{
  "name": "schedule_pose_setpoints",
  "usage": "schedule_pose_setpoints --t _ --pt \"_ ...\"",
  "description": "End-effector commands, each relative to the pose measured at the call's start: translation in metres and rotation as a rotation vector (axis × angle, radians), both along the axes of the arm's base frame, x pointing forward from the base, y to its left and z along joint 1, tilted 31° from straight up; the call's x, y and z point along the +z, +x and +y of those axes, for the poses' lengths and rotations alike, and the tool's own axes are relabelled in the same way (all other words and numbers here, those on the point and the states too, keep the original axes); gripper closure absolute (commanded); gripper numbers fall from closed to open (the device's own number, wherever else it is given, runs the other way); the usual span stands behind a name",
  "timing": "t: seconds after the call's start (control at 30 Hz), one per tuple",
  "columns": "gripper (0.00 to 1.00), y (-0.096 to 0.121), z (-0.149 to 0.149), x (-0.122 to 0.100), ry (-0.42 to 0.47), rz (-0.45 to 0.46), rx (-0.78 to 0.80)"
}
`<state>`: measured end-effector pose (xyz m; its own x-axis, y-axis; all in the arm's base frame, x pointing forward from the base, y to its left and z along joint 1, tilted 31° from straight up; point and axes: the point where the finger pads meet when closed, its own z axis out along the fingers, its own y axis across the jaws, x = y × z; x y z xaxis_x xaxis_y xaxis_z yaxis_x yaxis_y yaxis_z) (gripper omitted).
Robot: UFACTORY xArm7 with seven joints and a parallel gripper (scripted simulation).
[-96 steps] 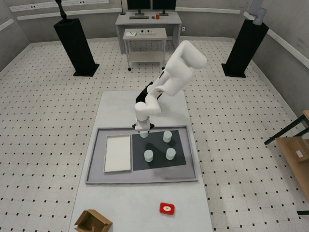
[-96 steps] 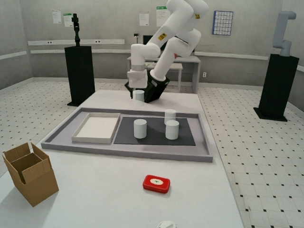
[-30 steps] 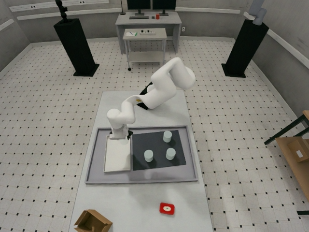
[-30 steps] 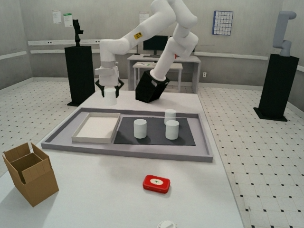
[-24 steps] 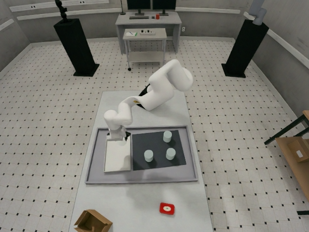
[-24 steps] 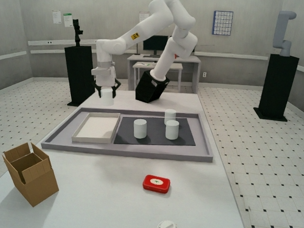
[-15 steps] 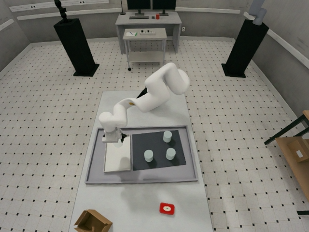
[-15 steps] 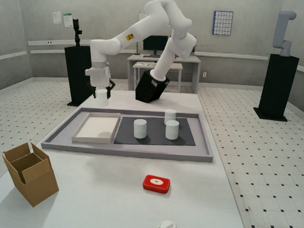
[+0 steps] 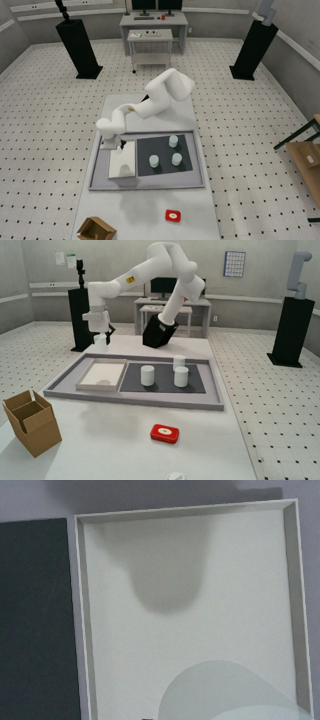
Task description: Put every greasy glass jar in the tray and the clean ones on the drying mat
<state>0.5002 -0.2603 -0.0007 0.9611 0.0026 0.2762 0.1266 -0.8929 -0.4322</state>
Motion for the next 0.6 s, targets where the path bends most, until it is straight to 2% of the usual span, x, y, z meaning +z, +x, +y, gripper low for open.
schedule_pose_setpoints --t 0.0,0.57 --pt "1.00 0.001 -0.003 0.002 -0.003 -0.003 -0.003" --pt "1.00 0.010 0.013 -0.030 -0.003 -0.003 -0.003"
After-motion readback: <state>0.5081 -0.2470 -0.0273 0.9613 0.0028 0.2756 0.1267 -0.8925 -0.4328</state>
